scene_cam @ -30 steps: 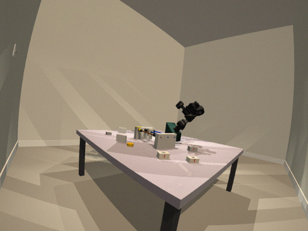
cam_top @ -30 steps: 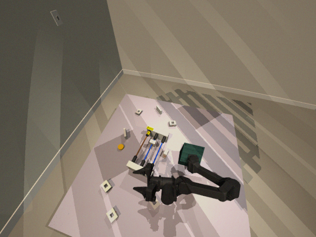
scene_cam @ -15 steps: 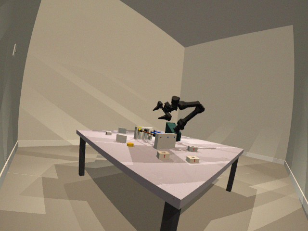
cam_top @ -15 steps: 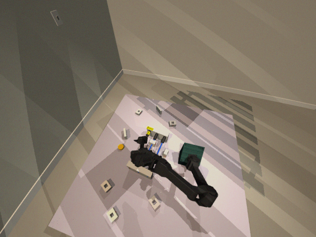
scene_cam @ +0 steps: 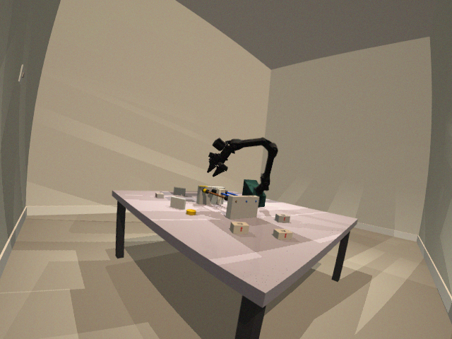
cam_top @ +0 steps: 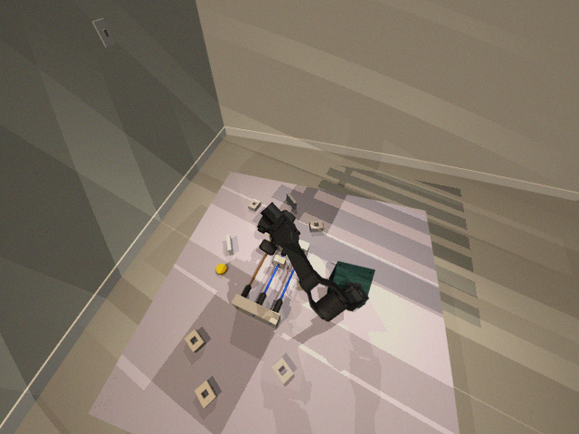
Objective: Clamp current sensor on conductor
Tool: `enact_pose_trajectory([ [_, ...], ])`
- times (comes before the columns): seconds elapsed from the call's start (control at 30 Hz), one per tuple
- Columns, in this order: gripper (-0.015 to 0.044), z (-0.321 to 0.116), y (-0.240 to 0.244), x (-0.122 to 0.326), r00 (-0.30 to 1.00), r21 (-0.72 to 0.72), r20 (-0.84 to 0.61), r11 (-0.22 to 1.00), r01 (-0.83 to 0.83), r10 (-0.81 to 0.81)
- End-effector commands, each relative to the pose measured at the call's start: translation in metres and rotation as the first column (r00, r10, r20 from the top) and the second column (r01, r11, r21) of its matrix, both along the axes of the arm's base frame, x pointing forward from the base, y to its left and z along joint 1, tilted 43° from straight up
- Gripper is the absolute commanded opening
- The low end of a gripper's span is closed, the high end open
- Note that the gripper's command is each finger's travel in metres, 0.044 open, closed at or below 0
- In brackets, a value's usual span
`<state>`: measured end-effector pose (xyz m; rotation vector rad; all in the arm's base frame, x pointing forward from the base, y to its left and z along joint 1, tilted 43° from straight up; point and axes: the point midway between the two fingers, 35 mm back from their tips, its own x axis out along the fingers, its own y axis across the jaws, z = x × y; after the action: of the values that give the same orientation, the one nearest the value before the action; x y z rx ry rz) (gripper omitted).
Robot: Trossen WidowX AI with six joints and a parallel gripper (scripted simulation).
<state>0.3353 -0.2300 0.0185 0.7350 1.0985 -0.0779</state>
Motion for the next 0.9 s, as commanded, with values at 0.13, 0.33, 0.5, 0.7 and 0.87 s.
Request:
enact_pose_trajectory([
  [0.13,0.0440,-0.034,-0.019,-0.025,0.994,0.214,-0.073,0.972,0.100,-0.086],
  [0.33,0.0440,-0.034,-0.019,-0.025,0.994,0.214,-0.073,0.972,0.100,-0.086],
  [0.5,0.0440,-0.034,-0.019,-0.025,0.994,0.214,-0.073,0.972,0.100,-0.086],
  [0.7,0.0440,-0.034,-0.019,-0.025,0.994,0.214,-0.073,0.972,0.100,-0.086],
  [0.87,0.0440,-0.025,0.033,-0.051,0.992,0.251,-0.119,0.968,0.003,0.028],
])
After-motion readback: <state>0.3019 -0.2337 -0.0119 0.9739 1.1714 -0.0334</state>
